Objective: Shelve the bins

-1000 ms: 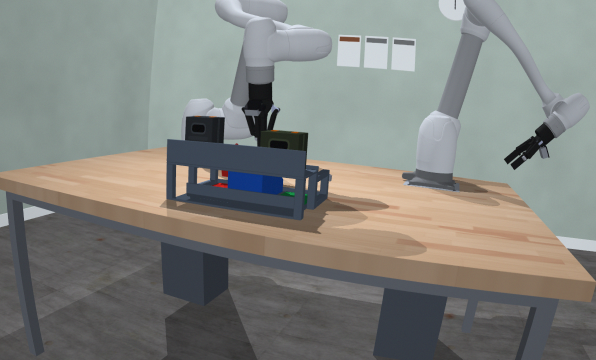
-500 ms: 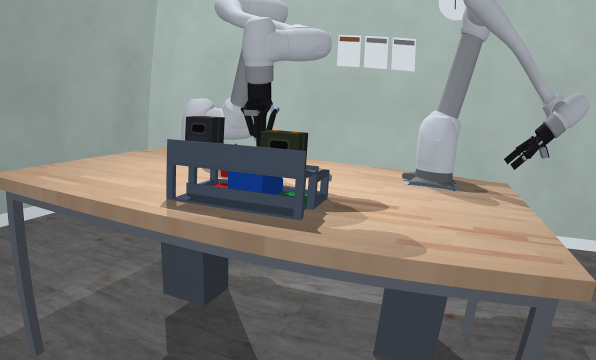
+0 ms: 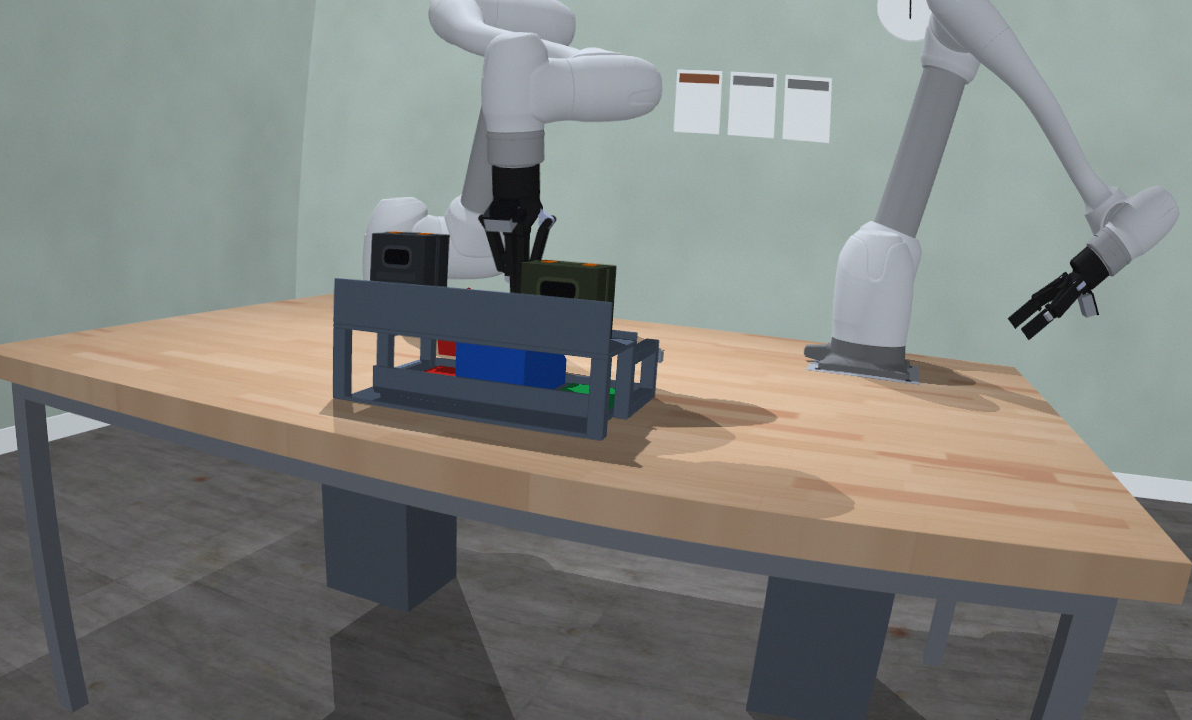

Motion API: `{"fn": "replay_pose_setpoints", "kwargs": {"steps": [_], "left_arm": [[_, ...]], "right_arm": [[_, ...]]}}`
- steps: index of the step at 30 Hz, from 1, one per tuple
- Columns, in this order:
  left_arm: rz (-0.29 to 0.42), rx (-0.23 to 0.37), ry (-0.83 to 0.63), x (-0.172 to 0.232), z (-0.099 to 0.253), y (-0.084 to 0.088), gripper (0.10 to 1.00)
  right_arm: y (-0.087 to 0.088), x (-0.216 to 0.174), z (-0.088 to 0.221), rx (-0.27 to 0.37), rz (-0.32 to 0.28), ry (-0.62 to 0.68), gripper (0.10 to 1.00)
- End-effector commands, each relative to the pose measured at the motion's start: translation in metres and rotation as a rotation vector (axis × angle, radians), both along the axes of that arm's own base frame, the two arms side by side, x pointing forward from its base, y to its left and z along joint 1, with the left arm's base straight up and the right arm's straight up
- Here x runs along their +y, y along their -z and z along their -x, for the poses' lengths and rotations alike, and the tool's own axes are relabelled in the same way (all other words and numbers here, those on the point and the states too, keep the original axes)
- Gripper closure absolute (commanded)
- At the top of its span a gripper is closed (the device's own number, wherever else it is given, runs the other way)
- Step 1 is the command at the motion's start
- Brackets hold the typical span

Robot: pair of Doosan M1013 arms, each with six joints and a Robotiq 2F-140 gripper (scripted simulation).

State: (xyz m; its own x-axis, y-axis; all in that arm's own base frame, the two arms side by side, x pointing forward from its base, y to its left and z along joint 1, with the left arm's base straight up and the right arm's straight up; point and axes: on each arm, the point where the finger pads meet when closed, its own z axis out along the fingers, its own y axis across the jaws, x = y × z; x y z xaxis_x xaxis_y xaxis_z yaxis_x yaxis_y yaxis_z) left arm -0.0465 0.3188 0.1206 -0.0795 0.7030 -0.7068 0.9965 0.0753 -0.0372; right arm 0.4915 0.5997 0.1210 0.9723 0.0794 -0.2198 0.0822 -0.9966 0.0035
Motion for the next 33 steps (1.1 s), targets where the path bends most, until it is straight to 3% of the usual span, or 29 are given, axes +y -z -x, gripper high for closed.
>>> {"fn": "replay_pose_setpoints", "kwargs": {"steps": [1, 33], "left_arm": [[-0.001, 0.0, 0.0, 0.0, 0.0, 0.0, 0.098], [-0.001, 0.0, 0.0, 0.0, 0.0, 0.0, 0.098]], "right_arm": [[-0.001, 0.001, -0.004, -0.001, -0.001, 0.0, 0.999], [-0.001, 0.003, -0.037, -0.001, -0.001, 0.0, 0.999]]}}
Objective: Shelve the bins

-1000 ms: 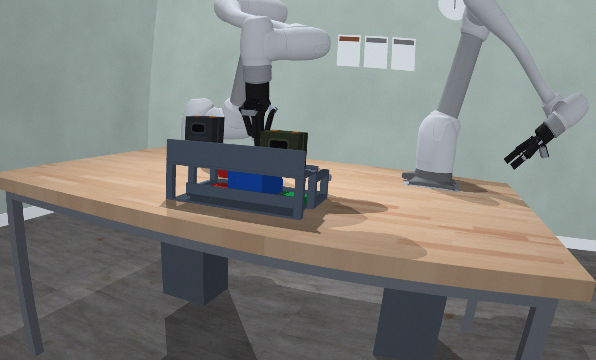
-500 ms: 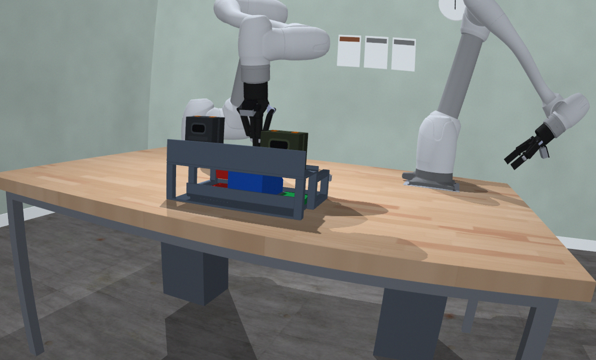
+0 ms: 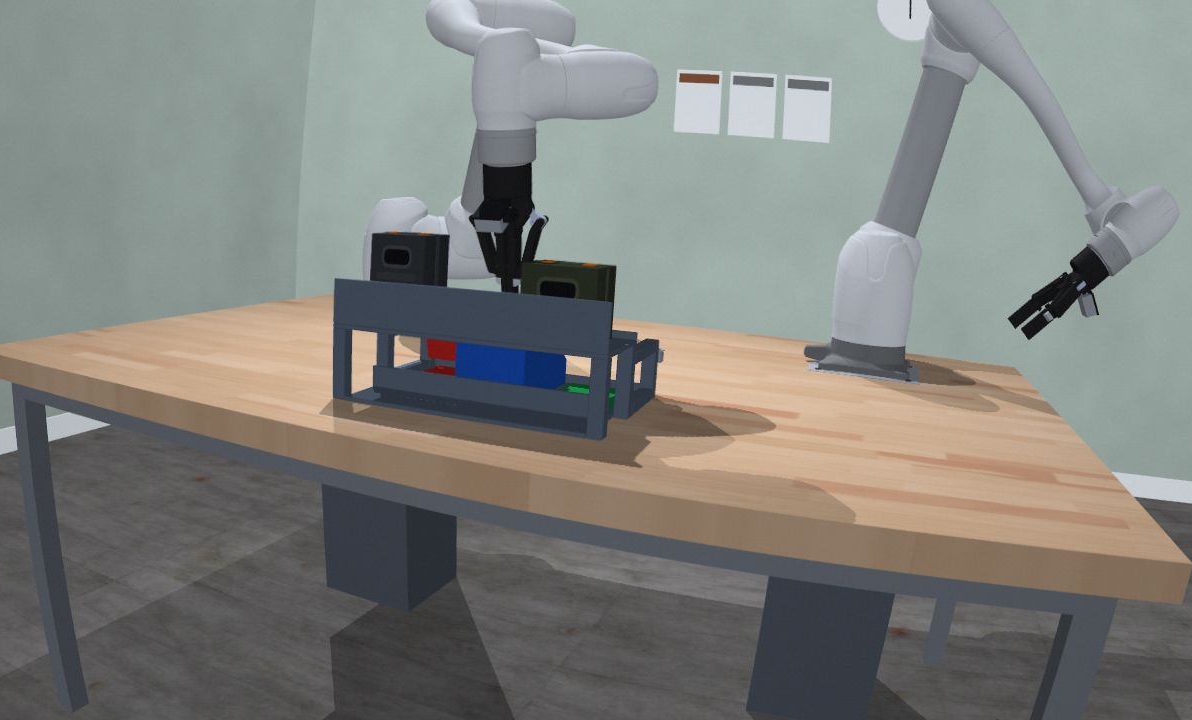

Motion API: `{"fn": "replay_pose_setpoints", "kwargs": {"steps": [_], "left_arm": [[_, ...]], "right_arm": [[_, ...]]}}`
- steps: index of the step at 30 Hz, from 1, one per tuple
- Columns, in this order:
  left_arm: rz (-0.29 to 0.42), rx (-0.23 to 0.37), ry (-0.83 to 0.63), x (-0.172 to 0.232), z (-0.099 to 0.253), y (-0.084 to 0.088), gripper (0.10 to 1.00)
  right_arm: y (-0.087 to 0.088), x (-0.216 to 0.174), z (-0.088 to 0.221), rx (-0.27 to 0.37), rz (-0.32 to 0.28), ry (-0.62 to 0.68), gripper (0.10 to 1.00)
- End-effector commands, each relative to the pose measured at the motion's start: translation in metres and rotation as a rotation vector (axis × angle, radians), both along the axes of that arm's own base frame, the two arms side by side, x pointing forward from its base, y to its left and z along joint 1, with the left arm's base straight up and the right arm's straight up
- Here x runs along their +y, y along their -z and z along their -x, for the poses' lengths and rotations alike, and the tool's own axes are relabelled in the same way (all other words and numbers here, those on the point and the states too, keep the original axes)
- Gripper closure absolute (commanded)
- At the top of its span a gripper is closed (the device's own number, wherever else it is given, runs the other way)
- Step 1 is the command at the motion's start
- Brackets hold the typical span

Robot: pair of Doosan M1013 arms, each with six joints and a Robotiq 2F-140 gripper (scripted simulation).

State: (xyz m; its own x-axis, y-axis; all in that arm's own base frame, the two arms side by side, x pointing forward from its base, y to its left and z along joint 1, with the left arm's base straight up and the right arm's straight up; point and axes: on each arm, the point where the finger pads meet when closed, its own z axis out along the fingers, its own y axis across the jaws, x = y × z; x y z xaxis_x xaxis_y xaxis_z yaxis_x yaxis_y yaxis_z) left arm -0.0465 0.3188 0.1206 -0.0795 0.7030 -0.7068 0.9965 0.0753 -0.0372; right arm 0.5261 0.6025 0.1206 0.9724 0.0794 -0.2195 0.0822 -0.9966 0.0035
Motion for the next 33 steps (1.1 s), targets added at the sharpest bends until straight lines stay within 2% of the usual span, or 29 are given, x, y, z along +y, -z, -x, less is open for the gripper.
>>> {"fn": "replay_pose_setpoints", "kwargs": {"steps": [1, 33], "left_arm": [[-0.001, 0.0, 0.0, 0.0, 0.0, 0.0, 0.098], [-0.001, 0.0, 0.0, 0.0, 0.0, 0.0, 0.098]], "right_arm": [[-0.001, 0.001, -0.004, -0.001, -0.001, 0.0, 0.999], [-0.001, 0.003, -0.03, -0.001, -0.001, 0.0, 0.999]]}}
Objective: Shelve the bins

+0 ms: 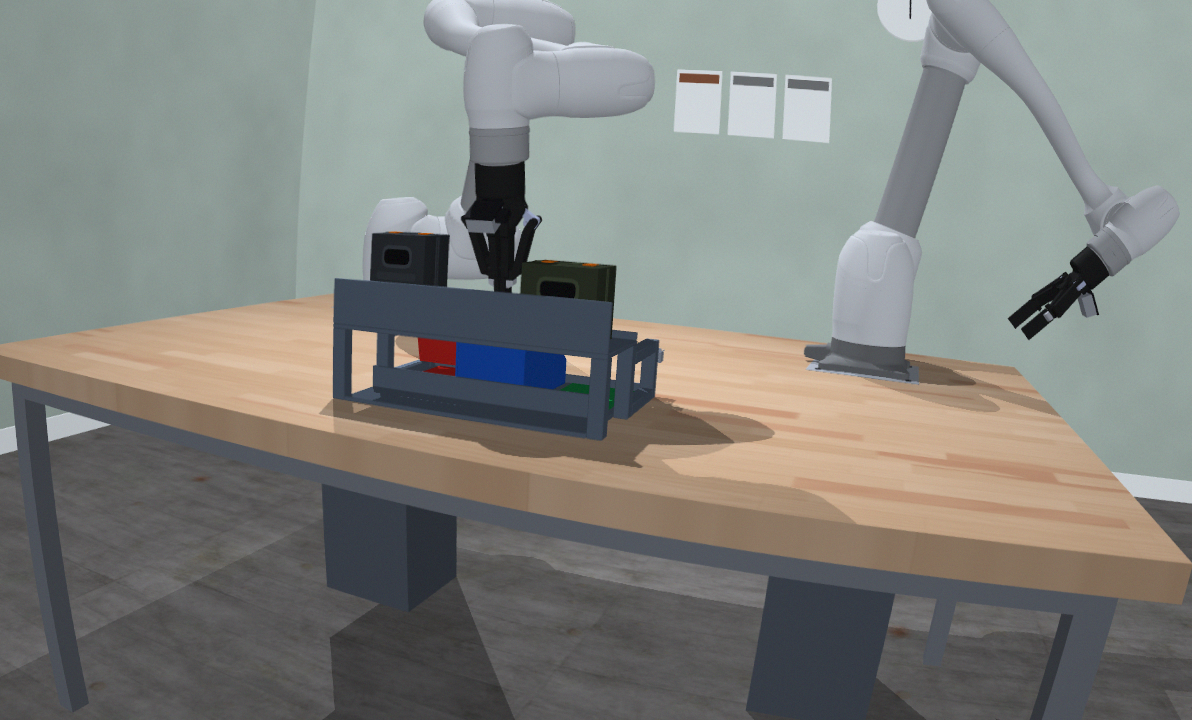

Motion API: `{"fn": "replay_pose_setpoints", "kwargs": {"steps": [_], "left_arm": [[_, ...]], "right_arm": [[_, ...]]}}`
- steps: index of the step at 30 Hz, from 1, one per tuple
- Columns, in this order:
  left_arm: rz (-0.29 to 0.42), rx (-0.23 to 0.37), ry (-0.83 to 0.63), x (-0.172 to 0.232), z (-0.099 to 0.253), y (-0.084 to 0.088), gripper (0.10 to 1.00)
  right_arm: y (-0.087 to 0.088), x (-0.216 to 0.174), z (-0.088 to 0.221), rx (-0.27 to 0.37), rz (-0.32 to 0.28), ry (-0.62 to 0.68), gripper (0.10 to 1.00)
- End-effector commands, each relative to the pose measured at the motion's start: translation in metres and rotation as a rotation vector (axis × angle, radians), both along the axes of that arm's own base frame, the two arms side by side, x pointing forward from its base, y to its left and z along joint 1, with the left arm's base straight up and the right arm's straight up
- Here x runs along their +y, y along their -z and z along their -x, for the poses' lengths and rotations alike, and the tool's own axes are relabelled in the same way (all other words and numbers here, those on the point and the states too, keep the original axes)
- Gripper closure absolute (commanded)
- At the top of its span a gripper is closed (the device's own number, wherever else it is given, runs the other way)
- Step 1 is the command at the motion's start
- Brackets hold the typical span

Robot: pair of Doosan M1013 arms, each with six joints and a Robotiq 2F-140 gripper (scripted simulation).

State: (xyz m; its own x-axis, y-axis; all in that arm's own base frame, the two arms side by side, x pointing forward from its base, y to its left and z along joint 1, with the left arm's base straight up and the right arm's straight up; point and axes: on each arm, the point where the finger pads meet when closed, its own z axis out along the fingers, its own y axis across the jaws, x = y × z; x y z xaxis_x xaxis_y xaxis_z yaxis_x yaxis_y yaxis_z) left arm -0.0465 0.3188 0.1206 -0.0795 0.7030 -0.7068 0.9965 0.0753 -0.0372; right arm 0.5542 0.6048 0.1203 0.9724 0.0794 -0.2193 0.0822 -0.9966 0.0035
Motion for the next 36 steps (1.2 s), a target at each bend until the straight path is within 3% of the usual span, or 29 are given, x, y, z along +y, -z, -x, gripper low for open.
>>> {"fn": "replay_pose_setpoints", "kwargs": {"steps": [1, 36], "left_arm": [[-0.001, 0.0, 0.0, 0.0003, 0.0001, -0.0003, 0.098], [-0.001, 0.0, 0.0, 0.0003, 0.0001, -0.0003, 0.098]], "right_arm": [[-0.0012, 0.0005, -0.0021, -0.001, -0.001, 0.0, 0.999], [-0.0012, 0.0011, -0.0095, -0.001, -0.001, 0.0, 0.999]]}}
